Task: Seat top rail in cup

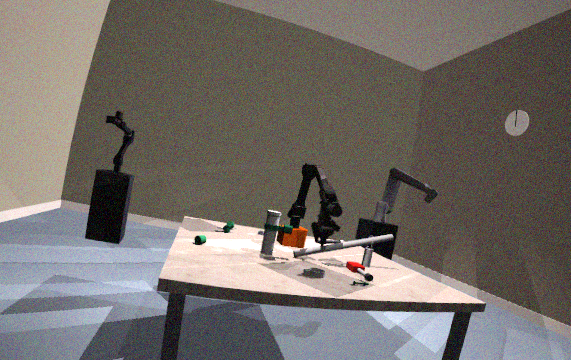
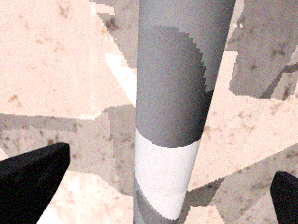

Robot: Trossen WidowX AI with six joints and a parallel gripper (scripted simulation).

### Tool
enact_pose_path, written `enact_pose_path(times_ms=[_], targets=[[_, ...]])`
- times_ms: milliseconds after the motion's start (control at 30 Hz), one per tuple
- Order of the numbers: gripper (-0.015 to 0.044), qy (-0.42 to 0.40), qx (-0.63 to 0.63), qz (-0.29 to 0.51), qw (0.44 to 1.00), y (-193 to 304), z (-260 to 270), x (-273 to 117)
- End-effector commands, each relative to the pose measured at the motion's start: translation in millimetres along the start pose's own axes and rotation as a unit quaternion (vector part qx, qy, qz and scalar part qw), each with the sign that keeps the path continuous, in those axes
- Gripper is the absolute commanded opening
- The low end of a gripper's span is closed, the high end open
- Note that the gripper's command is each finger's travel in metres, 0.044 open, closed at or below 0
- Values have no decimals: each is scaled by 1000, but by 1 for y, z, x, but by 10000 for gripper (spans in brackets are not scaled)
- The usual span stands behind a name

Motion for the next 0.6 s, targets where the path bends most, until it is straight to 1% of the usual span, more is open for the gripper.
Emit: enact_pose_path(times_ms=[0,567], targets=[[440,-3,-2,-1,1000,0,1,9],[440,-3,-2,-1,1000,0,2,37]])
Point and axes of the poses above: the point midway between the two fingers, 35 mm back from their tips, its own x axis out along the fingers, its own z axis across the jaws, y = z × x, the point moved 5 cm from there along -x, back along the fingers, and after that the axes turned 8 degrees about -x, right-handed, at the moved point
